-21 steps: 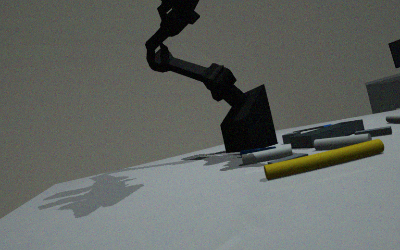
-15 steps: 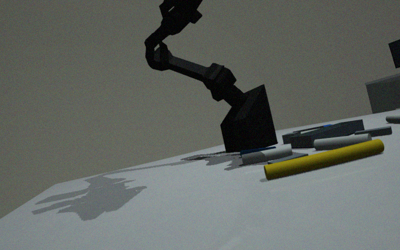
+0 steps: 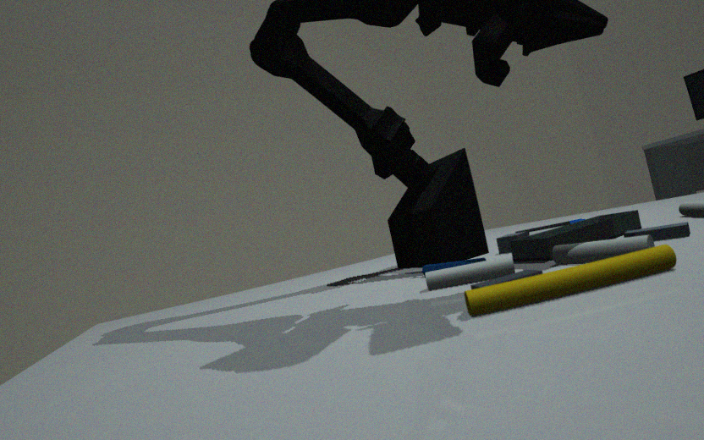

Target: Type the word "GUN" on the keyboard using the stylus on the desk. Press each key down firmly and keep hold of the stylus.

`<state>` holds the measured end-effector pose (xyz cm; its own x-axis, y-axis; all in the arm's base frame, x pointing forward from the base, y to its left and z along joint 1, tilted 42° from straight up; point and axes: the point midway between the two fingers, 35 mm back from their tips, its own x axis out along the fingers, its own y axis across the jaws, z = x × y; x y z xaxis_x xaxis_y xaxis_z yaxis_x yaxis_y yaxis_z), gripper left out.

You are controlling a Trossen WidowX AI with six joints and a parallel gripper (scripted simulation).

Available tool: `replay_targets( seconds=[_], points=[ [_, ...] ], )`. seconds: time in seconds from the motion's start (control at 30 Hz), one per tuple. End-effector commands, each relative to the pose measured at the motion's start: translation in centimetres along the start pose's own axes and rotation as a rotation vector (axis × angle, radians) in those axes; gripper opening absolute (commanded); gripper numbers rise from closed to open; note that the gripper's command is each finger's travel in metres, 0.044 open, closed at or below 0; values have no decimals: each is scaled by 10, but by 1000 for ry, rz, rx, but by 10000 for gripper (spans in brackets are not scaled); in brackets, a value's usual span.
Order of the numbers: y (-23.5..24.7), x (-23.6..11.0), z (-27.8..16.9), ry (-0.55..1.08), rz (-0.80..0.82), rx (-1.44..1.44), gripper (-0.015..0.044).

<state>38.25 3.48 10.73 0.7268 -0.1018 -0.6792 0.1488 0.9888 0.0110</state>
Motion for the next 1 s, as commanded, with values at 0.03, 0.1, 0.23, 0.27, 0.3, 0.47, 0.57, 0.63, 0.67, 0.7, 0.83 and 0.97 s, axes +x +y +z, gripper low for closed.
replay_targets(
  seconds=[0.03, 0.1, 0.23, 0.27, 0.3, 0.47, 0.57, 0.63, 0.67, 0.7, 0.83, 0.97],
  points=[
    [7, 45, -72, 263, -157, -39, 0],
    [7, 57, -99, 344, -223, -65, 0],
    [3, 72, -151, 486, -365, -141, 0],
    [1, 75, -164, 516, -403, -164, 0],
    [-1, 77, -176, 545, -441, -189, 0],
    [-15, 81, -232, 653, -624, -331, 0],
    [-18, 81, -239, 664, -649, -353, 0],
    [-18, 81, -239, 664, -649, -353, 0],
    [-18, 81, -239, 664, -649, -353, 0],
    [-18, 81, -239, 664, -649, -353, 0],
    [-18, 81, -239, 664, -649, -353, 0],
    [-23, 78, -234, 664, -648, -353, 0]
  ],
)
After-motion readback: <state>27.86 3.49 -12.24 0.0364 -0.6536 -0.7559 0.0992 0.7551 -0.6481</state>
